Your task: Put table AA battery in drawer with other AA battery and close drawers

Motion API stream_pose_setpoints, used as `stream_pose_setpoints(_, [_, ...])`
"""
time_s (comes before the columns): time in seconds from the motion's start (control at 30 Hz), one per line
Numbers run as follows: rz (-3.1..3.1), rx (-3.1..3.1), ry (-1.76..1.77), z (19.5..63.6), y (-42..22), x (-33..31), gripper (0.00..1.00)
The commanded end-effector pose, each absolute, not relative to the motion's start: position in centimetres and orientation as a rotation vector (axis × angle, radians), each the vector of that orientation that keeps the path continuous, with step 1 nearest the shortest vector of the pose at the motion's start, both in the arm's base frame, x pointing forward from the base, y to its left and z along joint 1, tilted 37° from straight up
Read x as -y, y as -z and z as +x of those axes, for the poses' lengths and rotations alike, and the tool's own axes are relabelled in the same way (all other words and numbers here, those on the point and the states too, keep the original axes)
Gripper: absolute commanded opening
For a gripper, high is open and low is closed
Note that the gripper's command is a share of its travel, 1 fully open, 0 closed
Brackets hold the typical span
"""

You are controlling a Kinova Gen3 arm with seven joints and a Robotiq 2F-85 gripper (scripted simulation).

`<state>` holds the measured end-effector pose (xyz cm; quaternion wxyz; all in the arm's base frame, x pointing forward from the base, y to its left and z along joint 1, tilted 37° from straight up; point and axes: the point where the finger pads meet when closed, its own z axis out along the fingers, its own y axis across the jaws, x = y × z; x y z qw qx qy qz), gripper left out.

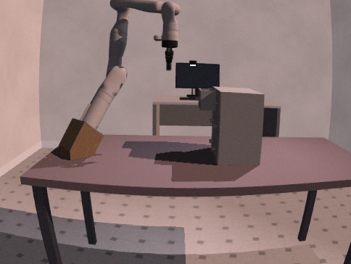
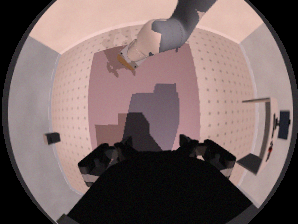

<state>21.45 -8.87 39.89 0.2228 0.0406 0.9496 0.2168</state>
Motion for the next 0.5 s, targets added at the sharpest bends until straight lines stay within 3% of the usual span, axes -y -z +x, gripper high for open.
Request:
stream_pose_setpoints(0.0, [0.123,-2.609,-0.606,20.1,-39.4,9.1,1.0])
stream_pose_setpoints(0.47, [0.123,-2.609,-0.606,15.1,-36.3,9.5,1.0])
